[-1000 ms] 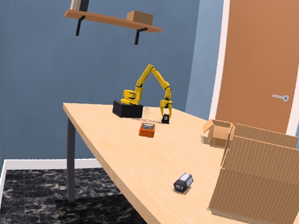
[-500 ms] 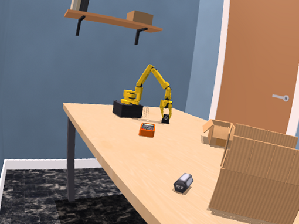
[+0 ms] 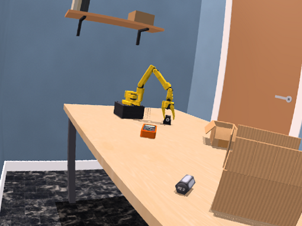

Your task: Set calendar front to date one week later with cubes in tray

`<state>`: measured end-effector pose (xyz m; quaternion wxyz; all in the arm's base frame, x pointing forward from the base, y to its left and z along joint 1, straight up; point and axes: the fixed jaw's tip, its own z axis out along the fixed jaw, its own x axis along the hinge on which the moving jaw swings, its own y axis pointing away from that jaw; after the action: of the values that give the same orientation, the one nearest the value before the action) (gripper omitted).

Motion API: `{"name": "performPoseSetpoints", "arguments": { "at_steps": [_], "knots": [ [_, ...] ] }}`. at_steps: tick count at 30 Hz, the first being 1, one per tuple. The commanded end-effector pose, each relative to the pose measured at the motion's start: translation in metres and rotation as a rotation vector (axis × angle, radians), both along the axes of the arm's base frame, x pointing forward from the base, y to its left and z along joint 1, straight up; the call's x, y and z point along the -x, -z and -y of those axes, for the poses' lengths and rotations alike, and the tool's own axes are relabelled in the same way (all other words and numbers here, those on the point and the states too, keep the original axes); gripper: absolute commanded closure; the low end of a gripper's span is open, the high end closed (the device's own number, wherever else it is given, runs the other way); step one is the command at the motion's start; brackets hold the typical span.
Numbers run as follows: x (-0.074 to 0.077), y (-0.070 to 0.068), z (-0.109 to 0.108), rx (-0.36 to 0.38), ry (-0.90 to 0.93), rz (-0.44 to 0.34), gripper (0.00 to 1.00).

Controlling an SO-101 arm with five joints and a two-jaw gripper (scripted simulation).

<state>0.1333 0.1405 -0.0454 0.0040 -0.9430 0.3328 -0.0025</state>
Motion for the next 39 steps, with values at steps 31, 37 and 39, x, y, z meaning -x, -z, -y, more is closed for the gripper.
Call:
{"name": "performPoseSetpoints", "arguments": {
  "at_steps": [31,37,39],
  "knots": [
    [0.000,-0.034,0.003,0.013,0.001,-0.014,0.64],
    [0.001,-0.052,0.004,0.013,0.001,-0.014,0.64],
    [0.001,-0.055,0.004,0.013,0.001,-0.014,0.64]
  ]
}}
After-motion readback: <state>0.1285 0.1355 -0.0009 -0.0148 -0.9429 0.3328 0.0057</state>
